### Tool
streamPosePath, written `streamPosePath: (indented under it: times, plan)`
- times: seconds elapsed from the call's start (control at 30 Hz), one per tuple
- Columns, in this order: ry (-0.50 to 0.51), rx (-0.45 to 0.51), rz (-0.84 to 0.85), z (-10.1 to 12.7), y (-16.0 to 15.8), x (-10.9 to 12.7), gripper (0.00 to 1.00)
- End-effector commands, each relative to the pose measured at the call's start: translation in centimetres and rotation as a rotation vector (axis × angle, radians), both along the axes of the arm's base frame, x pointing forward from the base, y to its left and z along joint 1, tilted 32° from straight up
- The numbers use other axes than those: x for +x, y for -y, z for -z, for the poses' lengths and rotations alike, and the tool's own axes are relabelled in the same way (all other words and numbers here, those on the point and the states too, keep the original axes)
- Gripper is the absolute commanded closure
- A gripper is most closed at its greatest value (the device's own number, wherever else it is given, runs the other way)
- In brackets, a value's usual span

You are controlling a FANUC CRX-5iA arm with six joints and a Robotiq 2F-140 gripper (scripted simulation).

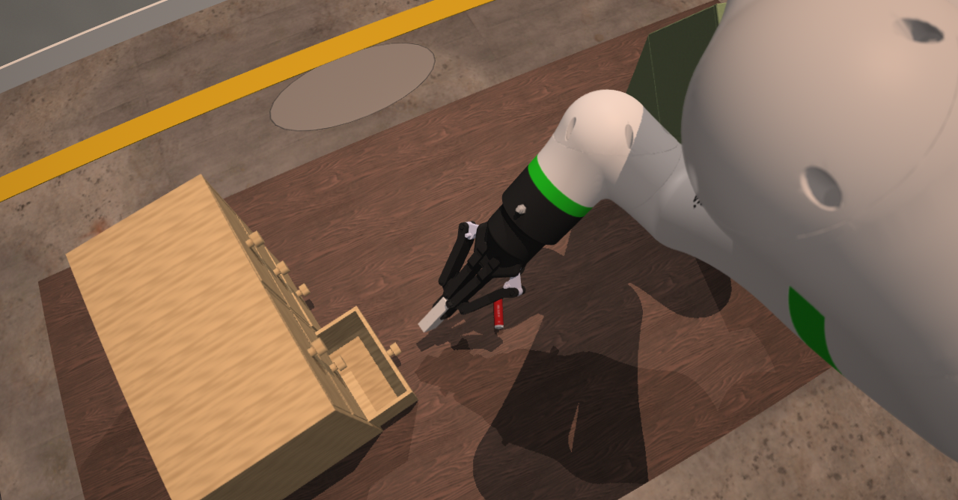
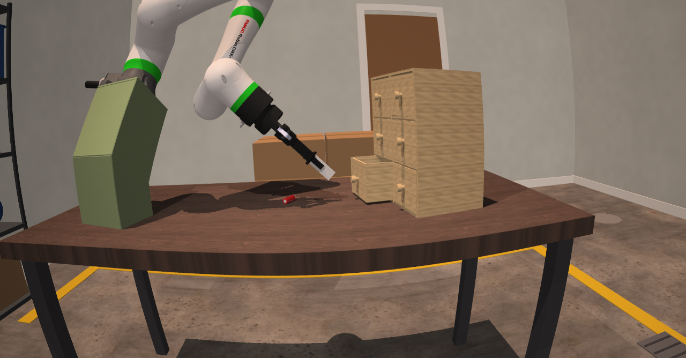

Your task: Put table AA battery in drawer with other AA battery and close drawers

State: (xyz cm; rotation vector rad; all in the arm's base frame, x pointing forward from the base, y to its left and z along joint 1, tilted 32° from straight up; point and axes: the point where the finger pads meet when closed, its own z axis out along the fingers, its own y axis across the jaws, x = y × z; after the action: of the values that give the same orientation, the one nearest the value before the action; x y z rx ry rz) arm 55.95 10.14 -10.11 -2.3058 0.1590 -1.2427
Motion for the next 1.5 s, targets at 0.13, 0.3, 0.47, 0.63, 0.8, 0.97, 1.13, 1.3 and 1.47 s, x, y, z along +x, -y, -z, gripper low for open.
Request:
streamPosePath:
  times: [0.13, 0.3, 0.47, 0.63, 0.8, 0.97, 1.13, 1.3, 1.47]
  plan:
    - [0.000, 0.000, 0.000, 0.95, -0.62, 0.67, 1.00]
    - [0.000, 0.000, 0.000, 0.96, -0.63, 0.68, 1.00]
    - [0.000, 0.000, 0.000, 0.96, -0.63, 0.68, 1.00]
    - [0.000, 0.000, 0.000, 0.96, -0.63, 0.68, 1.00]
    - [0.000, 0.000, 0.000, 0.96, -0.63, 0.68, 1.00]
    - [0.000, 0.000, 0.000, 0.96, -0.63, 0.68, 1.00]
    - [0.000, 0.000, 0.000, 0.96, -0.63, 0.70, 1.00]
    - [0.000, 0.000, 0.000, 0.94, -0.63, 0.77, 1.00]
    - [0.000, 0.000, 0.000, 0.92, -0.63, 0.86, 1.00]
